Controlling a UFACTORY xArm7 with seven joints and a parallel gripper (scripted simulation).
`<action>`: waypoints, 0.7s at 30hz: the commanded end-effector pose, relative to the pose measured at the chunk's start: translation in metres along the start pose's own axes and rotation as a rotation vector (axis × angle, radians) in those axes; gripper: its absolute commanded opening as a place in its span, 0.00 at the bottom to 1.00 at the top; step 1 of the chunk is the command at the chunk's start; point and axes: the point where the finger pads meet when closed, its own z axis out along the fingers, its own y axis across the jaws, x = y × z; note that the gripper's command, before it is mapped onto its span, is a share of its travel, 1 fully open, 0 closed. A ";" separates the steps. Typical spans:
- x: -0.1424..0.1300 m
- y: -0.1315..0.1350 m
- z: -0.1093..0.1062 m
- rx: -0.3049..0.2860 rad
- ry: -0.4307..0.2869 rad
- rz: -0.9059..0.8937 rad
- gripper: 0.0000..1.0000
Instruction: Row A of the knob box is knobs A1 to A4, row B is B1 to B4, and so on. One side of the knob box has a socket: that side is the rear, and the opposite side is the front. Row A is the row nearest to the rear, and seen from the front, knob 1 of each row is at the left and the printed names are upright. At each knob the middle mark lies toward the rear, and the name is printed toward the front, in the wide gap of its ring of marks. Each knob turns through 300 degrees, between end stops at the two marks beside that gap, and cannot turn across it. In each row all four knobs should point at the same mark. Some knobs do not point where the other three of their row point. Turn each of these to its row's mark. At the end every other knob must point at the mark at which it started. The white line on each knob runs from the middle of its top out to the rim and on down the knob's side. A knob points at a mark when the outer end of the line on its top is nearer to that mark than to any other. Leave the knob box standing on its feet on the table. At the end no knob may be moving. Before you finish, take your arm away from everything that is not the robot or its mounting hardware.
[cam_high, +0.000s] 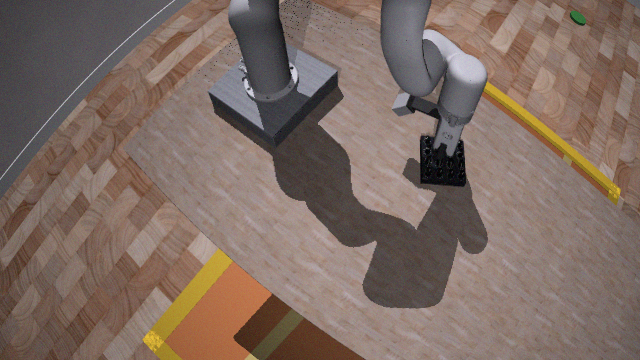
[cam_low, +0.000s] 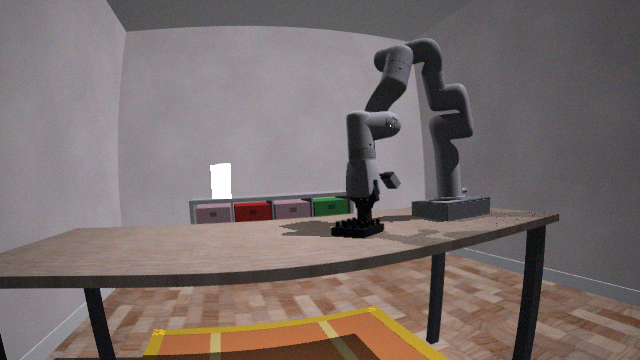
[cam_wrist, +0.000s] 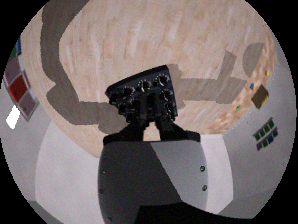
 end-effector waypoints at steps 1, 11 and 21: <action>-0.002 0.000 -0.001 0.000 -0.004 0.006 0.08; -0.002 0.000 -0.001 -0.001 -0.004 0.062 0.08; -0.001 0.000 -0.001 -0.001 -0.004 0.239 0.08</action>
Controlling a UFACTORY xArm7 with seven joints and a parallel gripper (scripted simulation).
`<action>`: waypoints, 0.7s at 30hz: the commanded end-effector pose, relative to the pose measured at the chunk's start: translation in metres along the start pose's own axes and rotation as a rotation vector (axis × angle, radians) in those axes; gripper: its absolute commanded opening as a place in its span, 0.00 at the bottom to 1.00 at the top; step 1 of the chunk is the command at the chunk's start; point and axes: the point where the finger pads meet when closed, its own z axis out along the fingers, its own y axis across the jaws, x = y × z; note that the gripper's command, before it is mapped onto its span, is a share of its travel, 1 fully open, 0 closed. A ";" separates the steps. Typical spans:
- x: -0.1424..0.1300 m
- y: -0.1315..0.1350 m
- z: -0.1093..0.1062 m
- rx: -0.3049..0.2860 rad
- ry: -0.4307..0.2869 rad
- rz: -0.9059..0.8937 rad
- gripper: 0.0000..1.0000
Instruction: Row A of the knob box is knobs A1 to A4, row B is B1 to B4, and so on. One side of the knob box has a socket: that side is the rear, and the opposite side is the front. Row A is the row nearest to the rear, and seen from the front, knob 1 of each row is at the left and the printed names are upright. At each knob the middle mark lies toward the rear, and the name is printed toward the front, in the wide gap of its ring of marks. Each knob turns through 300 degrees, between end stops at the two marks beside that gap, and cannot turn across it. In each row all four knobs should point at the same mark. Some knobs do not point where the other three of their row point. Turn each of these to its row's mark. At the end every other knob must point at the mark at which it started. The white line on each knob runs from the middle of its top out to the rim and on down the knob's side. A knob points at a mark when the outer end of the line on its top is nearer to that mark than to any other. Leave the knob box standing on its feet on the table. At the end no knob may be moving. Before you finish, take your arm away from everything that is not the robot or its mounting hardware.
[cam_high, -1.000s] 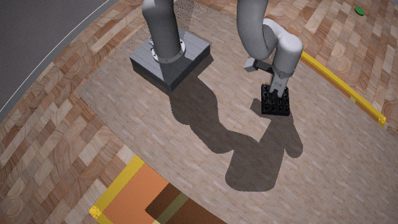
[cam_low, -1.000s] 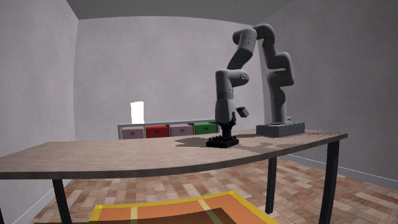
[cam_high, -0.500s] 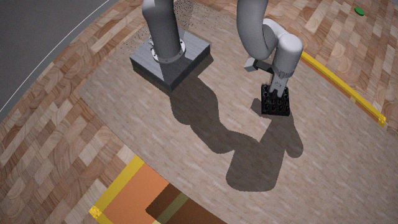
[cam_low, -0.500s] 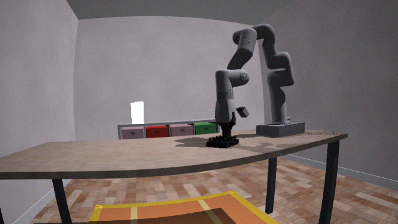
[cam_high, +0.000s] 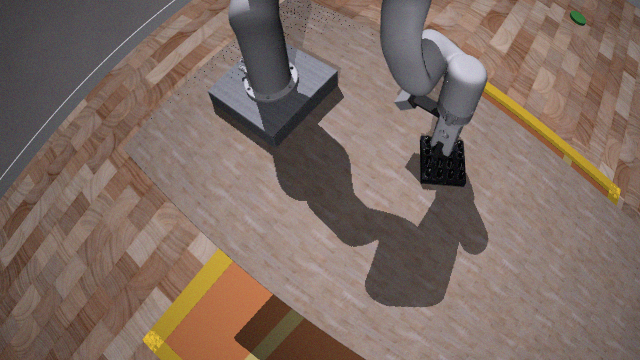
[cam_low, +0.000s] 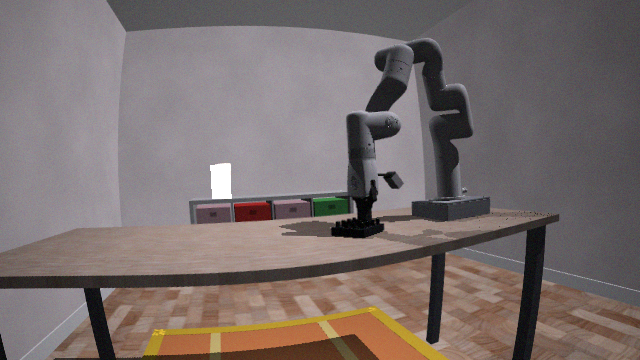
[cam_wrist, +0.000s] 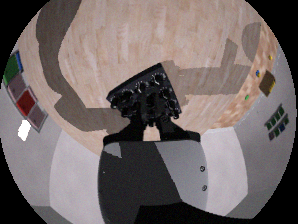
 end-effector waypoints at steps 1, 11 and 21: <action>-0.001 0.000 -0.001 0.002 -0.004 0.107 0.08; -0.001 0.000 -0.001 0.002 -0.004 0.314 0.08; -0.001 0.000 -0.001 0.001 -0.004 0.573 0.08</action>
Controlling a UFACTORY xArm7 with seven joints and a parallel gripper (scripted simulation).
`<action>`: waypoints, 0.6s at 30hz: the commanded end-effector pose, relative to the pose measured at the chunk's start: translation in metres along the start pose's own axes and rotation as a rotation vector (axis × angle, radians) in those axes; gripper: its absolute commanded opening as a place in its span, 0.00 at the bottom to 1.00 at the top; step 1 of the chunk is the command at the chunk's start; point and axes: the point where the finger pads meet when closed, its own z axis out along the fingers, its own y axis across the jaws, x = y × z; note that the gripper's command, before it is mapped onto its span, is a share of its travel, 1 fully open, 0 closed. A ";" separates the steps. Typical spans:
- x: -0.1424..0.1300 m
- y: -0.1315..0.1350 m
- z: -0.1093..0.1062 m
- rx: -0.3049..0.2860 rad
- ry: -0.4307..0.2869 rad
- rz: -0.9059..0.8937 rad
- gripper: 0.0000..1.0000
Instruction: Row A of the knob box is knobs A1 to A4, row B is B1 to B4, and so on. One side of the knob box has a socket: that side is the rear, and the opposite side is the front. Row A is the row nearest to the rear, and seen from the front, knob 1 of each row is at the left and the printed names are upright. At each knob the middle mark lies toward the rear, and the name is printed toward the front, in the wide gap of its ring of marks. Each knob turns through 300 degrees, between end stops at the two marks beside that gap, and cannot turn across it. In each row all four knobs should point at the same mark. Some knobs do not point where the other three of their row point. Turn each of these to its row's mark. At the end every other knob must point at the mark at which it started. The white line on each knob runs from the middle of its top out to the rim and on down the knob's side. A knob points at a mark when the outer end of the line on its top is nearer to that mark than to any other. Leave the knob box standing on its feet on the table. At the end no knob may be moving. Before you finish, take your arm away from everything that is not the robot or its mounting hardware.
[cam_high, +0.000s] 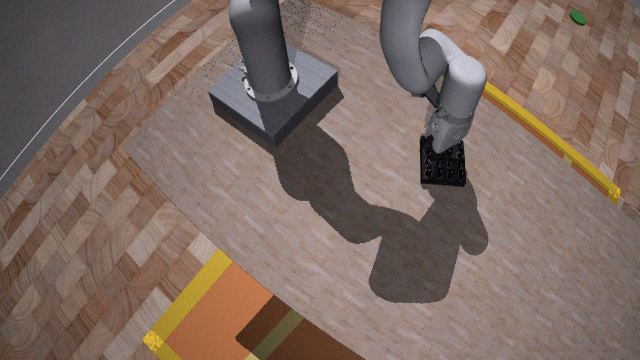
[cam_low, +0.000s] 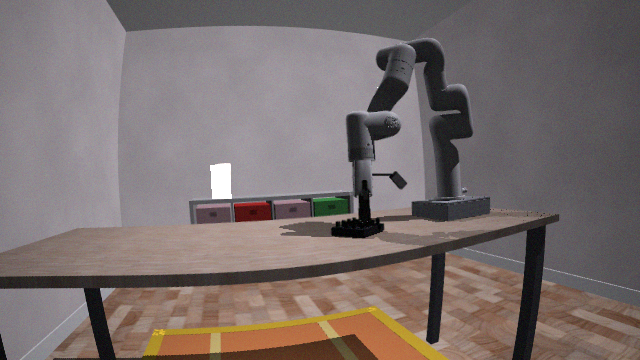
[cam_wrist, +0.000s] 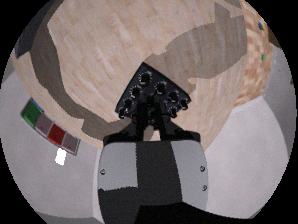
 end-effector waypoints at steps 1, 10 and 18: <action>-0.001 0.001 -0.001 0.008 -0.007 0.135 0.08; -0.001 0.001 -0.001 0.007 -0.007 0.264 0.08; -0.001 0.001 -0.001 0.007 -0.008 0.341 0.08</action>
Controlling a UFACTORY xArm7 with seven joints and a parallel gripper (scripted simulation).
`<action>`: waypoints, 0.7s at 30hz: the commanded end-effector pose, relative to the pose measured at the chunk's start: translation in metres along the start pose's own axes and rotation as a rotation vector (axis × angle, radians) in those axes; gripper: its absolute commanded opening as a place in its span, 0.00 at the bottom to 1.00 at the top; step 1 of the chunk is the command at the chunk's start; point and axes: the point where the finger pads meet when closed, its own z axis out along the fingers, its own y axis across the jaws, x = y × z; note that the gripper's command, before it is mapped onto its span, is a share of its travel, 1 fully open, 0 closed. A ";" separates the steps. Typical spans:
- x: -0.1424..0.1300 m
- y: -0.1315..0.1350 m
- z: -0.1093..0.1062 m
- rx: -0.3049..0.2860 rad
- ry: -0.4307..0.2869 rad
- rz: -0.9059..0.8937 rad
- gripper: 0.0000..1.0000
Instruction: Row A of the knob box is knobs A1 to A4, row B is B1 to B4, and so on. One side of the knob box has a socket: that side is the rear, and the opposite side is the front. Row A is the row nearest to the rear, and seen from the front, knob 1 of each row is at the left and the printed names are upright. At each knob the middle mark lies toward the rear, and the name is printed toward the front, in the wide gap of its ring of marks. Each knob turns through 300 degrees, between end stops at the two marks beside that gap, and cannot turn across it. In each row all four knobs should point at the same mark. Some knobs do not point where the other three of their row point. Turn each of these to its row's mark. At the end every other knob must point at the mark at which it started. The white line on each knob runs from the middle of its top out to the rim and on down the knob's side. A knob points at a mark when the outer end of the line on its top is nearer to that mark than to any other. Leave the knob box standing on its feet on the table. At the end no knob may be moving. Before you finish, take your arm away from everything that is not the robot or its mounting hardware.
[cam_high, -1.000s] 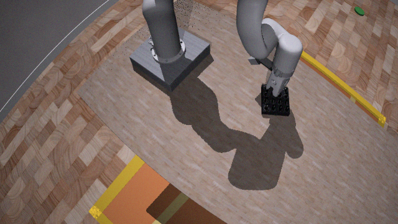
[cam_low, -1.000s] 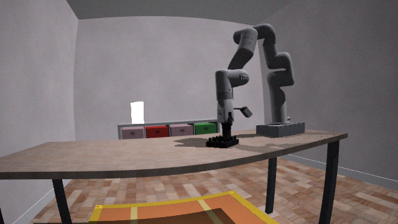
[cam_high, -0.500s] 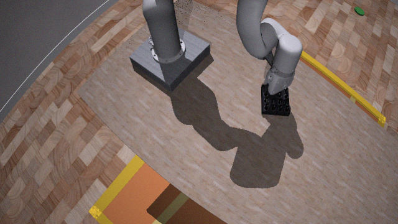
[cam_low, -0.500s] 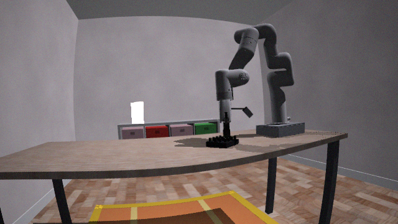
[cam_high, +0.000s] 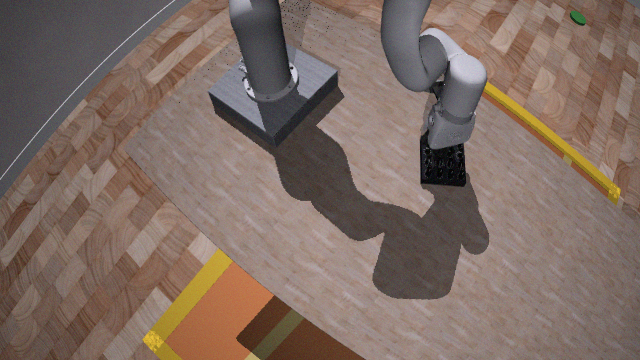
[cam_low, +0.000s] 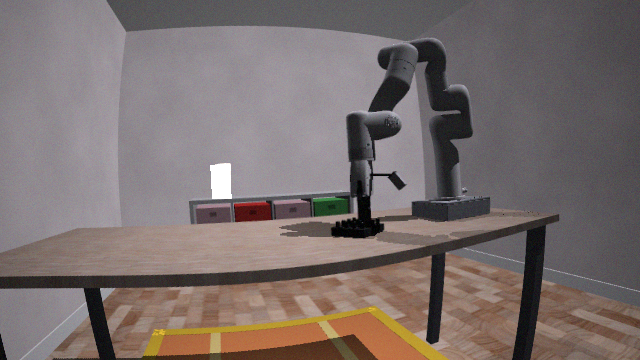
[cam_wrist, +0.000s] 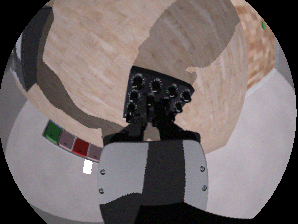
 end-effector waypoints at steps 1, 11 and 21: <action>-0.001 0.001 -0.001 0.000 -0.004 0.035 0.08; -0.001 0.001 -0.001 0.000 -0.004 0.048 0.08; -0.001 0.001 -0.001 0.000 -0.004 0.048 0.08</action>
